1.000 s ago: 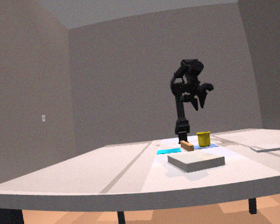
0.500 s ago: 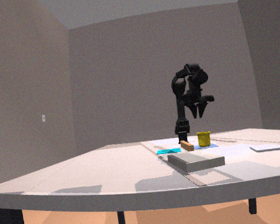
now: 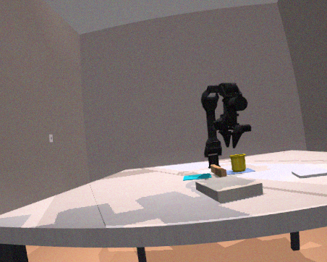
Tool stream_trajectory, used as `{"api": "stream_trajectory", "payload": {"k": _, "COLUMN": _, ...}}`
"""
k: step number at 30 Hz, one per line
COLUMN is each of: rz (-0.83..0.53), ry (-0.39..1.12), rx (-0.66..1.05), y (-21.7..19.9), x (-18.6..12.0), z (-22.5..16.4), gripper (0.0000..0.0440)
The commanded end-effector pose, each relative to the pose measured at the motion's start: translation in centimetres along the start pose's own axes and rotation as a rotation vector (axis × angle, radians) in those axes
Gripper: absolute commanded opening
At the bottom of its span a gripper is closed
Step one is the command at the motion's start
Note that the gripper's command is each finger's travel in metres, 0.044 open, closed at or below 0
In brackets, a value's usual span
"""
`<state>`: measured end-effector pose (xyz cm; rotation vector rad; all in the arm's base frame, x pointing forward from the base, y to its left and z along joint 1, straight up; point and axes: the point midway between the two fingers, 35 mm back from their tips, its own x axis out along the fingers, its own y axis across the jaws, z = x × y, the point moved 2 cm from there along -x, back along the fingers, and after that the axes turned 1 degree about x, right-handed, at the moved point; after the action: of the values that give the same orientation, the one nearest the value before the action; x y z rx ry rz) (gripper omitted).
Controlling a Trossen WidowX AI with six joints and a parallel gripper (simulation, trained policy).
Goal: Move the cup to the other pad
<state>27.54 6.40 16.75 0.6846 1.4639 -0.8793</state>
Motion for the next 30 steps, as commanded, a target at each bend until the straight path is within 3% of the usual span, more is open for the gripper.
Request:
{"api": "stream_trajectory", "payload": {"k": 1, "rz": -0.034, "ry": -0.003, "rx": 0.009, "y": 0.0, "x": 1.4, "z": -0.1, "gripper": 0.0182}}
{"api": "stream_trajectory", "payload": {"k": 23, "rz": -0.094, "ry": 0.001, "rx": -0.063, "y": 0.1, "x": 8.2, "z": -0.8, "gripper": 0.0185}}
{"api": "stream_trajectory", "payload": {"k": 30, "rz": -0.077, "ry": -0.013, "rx": -0.108, "y": 0.1, "x": 8.9, "z": -0.5, "gripper": 0.0032}}
